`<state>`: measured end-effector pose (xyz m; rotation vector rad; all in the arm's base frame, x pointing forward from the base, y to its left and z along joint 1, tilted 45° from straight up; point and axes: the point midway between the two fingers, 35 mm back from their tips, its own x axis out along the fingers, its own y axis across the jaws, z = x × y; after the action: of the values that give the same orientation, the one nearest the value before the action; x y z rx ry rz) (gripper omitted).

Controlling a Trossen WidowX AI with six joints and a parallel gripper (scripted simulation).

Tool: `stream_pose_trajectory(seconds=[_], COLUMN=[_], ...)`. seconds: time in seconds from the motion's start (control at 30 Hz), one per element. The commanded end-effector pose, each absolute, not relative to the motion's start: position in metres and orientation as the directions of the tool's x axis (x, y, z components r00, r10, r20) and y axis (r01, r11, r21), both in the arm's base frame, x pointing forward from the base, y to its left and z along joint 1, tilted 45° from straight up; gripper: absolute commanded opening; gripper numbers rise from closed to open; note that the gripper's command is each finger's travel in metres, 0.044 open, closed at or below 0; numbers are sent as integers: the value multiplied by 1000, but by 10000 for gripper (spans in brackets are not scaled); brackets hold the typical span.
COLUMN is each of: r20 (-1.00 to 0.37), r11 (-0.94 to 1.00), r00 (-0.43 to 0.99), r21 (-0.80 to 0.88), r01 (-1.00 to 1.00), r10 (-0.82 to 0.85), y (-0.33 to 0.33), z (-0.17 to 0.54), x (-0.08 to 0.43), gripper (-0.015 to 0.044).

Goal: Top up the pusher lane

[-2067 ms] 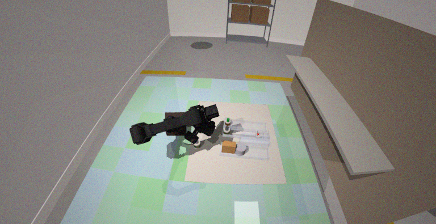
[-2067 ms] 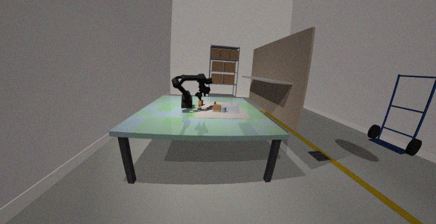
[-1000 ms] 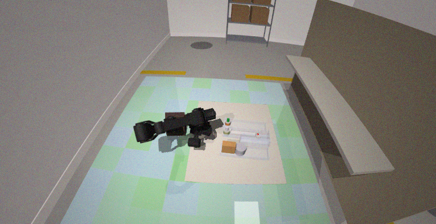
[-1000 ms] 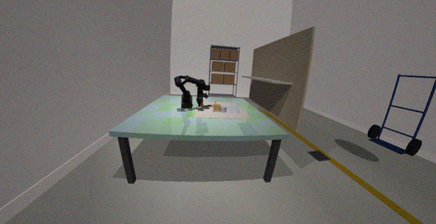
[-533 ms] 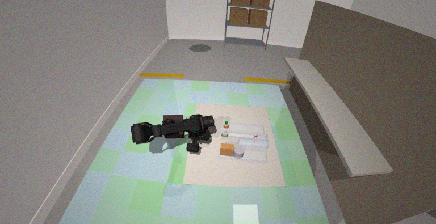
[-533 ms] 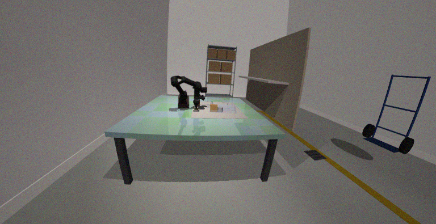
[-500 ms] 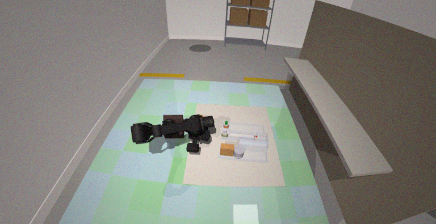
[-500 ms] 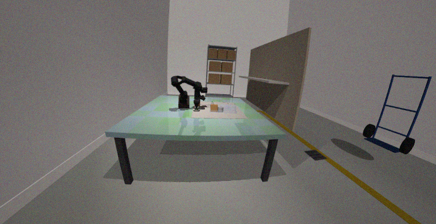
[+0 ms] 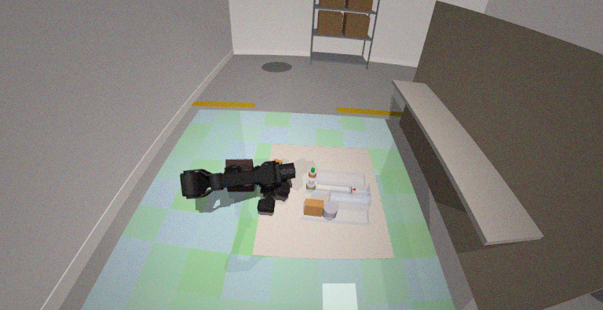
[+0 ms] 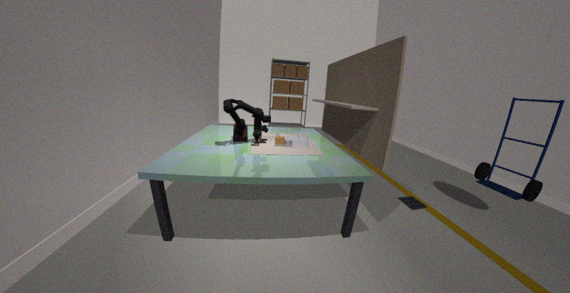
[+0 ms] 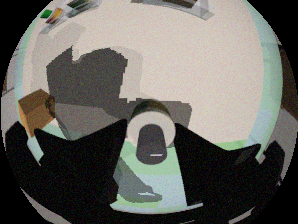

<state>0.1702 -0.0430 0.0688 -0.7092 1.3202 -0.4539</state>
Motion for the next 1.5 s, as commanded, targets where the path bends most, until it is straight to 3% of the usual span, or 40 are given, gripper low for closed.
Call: stream_pose_trajectory(seconds=[0.0,0.1,0.3,1.07,1.47], r20=[-710,-710,-718,-718,-718], r11=[710,710,717,716,722], r00=[212,212,213,208,210], r21=[-699,-699,-690,-691,-688], r01=[-91,-91,-96,-100,-74], r10=[-672,-672,-663,-664,-664], y=[-44,-44,-32,30,55], z=[69,69,77,139,120], x=[170,170,170,152,186], gripper=[164,144,0,0,0])
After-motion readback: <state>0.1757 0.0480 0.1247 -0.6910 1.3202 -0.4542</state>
